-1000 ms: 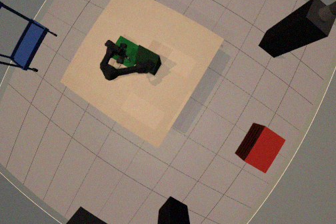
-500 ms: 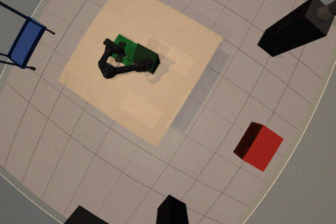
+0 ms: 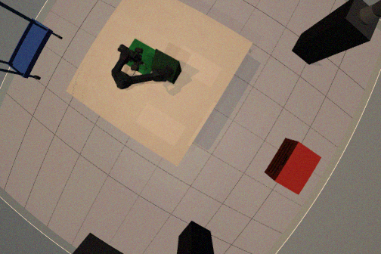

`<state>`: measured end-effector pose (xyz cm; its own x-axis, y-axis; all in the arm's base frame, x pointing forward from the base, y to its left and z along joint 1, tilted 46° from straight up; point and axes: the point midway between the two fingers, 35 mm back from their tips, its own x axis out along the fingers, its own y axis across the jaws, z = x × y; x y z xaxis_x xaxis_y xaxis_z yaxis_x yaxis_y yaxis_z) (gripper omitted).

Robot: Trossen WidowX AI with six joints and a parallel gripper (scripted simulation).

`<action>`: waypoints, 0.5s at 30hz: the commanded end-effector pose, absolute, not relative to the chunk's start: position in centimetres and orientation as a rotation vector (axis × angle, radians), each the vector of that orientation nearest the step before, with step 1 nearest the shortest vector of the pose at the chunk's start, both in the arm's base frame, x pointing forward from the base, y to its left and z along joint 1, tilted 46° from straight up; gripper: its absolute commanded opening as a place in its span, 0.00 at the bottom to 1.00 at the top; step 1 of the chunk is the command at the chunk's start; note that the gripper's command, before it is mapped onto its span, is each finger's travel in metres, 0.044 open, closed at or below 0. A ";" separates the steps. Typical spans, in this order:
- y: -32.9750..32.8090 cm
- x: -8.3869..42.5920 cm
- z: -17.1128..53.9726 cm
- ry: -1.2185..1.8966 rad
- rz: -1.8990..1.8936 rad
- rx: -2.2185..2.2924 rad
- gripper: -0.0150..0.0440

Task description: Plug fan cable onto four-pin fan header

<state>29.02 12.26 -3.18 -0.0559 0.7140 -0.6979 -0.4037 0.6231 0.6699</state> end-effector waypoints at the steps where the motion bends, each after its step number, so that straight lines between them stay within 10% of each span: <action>1: 12.7 28.9 -3.4 1.345 0.936 0.295 0.25; 6: 12.8 28.9 -3.6 1.345 0.936 0.295 0.25; 15: 12.5 29.0 -3.4 1.342 0.932 0.293 0.65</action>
